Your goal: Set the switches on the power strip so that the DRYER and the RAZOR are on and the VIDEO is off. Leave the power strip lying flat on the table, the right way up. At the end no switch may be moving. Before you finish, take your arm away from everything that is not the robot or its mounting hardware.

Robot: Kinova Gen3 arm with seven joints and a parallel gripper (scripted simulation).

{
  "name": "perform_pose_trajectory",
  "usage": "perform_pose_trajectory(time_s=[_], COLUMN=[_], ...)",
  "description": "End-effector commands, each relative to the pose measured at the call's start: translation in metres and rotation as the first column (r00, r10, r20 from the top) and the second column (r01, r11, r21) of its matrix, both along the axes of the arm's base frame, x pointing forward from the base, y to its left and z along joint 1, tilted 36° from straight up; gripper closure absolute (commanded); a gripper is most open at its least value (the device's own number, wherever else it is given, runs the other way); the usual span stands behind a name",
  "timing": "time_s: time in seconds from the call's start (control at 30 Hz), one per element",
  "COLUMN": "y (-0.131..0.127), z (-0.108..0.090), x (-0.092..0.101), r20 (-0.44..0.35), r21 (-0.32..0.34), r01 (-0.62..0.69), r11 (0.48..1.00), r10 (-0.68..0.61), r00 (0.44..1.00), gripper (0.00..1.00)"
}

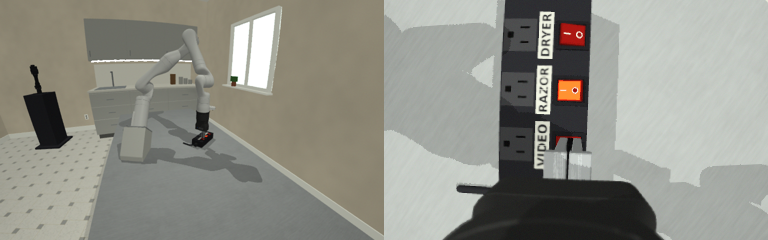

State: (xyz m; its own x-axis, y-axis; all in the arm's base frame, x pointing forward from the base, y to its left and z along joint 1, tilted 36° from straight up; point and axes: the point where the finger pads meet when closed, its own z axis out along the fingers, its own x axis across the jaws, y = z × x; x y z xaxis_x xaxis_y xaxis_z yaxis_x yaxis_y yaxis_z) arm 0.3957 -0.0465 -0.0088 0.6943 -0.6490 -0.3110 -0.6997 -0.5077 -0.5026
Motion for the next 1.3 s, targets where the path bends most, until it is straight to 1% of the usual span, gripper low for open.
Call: perform_pose_trajectory(time_s=[0.0,0.3,1.0,1.07,1.17,1.23,1.27], y=[-0.008,-0.016,-0.016,-0.013,0.002,0.002,0.009], z=[0.009,0.020,0.020,0.025,0.045,0.045,0.054], x=[0.002,0.000,0.000,0.004,0.024,0.024,0.031], r20=[0.010,0.010,0.010,0.010,0.009,0.009,0.009], r21=[-0.009,-0.009,-0.010,-0.010,-0.012,-0.012,-0.012], r01=[0.005,0.005,0.005,0.005,0.006,0.006,0.006], r11=[1.000,1.000,1.000,1.000,1.000,1.000,1.000], r10=[-0.004,-0.004,-0.004,-0.005,-0.005,-0.005,-0.005], r00=[1.000,1.000,1.000,1.000,1.000,1.000,1.000], gripper=[1.00,1.00,1.00,1.00,1.00,1.00,1.00])
